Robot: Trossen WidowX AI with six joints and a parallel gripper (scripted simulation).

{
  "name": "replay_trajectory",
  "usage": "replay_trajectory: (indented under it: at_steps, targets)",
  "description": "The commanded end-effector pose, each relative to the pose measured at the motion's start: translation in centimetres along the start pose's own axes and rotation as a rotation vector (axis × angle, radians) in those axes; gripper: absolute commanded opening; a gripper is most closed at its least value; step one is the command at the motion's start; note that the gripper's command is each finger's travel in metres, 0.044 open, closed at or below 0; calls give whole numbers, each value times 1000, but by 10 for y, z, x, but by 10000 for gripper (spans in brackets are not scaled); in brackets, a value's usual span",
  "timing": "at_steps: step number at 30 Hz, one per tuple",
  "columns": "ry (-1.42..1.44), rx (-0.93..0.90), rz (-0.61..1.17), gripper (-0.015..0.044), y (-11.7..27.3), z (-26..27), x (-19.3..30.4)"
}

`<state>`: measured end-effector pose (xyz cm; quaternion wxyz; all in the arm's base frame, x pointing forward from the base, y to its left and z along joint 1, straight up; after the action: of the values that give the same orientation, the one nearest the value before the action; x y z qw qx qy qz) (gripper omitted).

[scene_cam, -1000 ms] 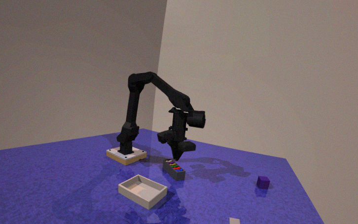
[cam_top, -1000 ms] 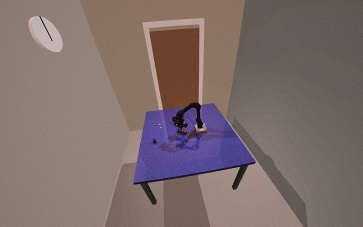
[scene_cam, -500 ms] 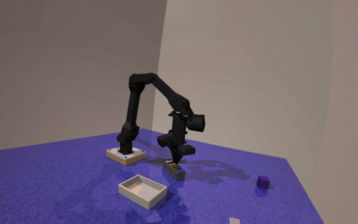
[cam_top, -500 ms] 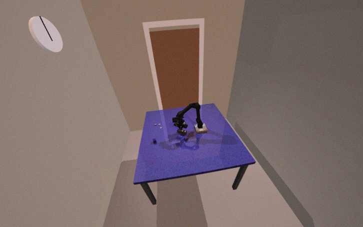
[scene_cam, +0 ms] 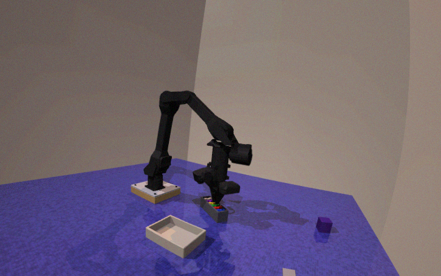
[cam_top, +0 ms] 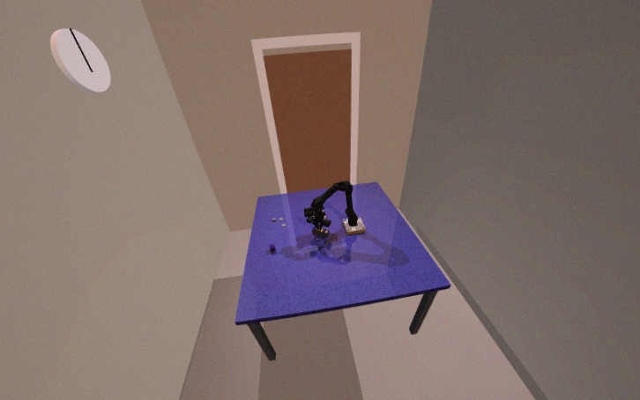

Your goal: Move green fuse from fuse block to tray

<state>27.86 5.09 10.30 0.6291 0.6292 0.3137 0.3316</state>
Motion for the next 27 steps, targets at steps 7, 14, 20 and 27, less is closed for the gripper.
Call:
replay_trajectory:
  at_steps: [7, 14, 20, 27]
  targets:
    - [-1, -4, -3, 72, -4, 1, 0]
    - [-1, -4, -3, 72, -10, 0, 0]
    - [-1, -4, -3, 72, -11, 0, 0]
    - [0, 0, 0, 32, -10, 0, 0]
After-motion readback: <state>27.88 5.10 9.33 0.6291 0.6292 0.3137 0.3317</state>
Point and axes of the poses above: the point midway between the two fingers, 35 mm back from their tips, its own y axis back along the fingers, its own z axis across the jaws, x = y × z, the point moved 5 cm from there along y, back along the fingers, and after that the axes turned 9 degrees about -y, right-handed, at the moved point
